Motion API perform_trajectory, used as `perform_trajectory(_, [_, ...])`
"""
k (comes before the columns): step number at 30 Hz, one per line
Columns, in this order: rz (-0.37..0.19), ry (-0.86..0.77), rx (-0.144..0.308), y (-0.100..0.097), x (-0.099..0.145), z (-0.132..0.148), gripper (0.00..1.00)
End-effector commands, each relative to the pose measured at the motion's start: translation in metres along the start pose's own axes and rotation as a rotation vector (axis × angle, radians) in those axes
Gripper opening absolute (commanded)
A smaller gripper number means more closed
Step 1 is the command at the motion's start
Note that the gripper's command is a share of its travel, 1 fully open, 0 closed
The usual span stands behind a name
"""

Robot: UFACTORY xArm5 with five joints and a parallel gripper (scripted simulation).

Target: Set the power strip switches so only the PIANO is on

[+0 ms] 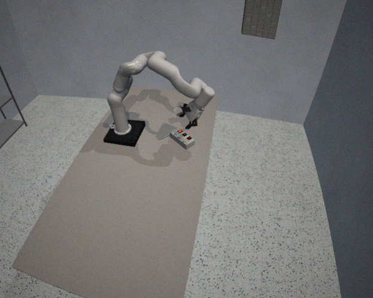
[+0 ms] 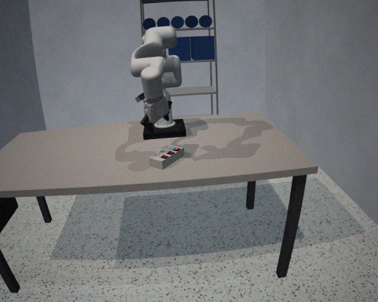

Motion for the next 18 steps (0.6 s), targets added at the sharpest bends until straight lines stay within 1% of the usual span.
perform_trajectory(1, [-0.002, 0.0, -0.003, -0.0017, 0.0001, -0.0001, 1.0])
perform_trajectory(18, [-0.006, 0.008, -0.008, -0.0016, 0.0, 0.0003, 1.0])
Point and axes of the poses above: the point where the finger pads meet when closed, its own y axis out along the fingers, its own z axis across the jaws, x = y × z, the point moved 2 cm from there along -y, back along the fingers, and after that the axes turned 11 degrees about -y, right-handed, at the moved point
